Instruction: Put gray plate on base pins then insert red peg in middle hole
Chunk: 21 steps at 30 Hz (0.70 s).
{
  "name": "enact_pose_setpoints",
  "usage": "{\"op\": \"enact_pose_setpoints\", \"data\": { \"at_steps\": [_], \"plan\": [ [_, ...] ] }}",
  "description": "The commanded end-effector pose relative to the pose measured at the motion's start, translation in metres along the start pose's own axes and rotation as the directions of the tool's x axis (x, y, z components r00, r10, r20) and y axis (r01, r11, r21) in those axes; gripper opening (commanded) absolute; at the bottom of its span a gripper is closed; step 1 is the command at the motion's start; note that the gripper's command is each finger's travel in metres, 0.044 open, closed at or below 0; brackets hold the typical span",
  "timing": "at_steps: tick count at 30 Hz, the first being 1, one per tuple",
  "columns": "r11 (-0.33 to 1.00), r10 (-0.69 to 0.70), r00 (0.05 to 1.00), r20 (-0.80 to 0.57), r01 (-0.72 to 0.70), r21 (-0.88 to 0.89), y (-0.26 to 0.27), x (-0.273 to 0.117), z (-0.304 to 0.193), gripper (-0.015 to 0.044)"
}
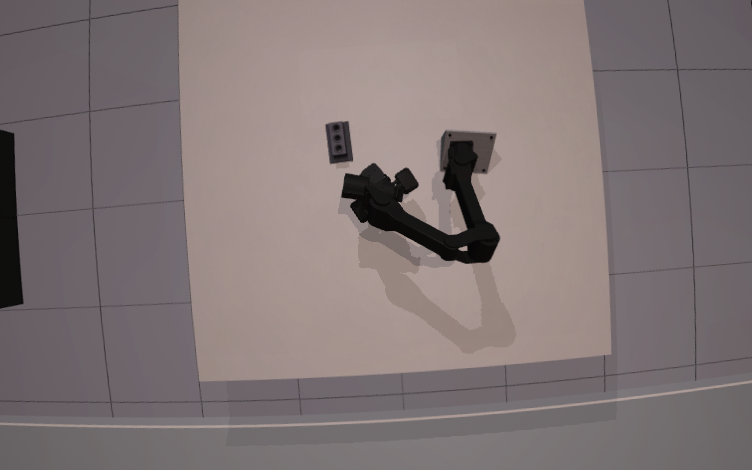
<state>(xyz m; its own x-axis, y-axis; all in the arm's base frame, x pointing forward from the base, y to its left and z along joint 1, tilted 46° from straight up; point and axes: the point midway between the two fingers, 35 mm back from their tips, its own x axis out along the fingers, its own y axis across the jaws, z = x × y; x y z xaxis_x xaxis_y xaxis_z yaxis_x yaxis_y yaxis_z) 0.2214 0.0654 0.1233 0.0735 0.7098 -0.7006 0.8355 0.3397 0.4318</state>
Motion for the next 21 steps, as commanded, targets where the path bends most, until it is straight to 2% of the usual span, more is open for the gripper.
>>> {"op": "enact_pose_setpoints", "data": {
  "at_steps": [1, 4, 20, 21],
  "plan": [
    [1.000, 0.005, 1.000, -0.003, -0.005, -0.002, 0.0000, 0.0068, -0.0020, 0.0440],
    [1.000, 0.006, 1.000, -0.003, -0.006, -0.002, -0.0001, 0.0091, -0.0023, 0.0440],
    [1.000, 0.006, 1.000, -0.003, -0.006, -0.002, -0.0001, 0.0091, -0.0023, 0.0020],
    [1.000, 0.006, 1.000, -0.003, -0.006, -0.002, -0.0001, 0.0091, -0.0023, 0.0013]
  ]
}}
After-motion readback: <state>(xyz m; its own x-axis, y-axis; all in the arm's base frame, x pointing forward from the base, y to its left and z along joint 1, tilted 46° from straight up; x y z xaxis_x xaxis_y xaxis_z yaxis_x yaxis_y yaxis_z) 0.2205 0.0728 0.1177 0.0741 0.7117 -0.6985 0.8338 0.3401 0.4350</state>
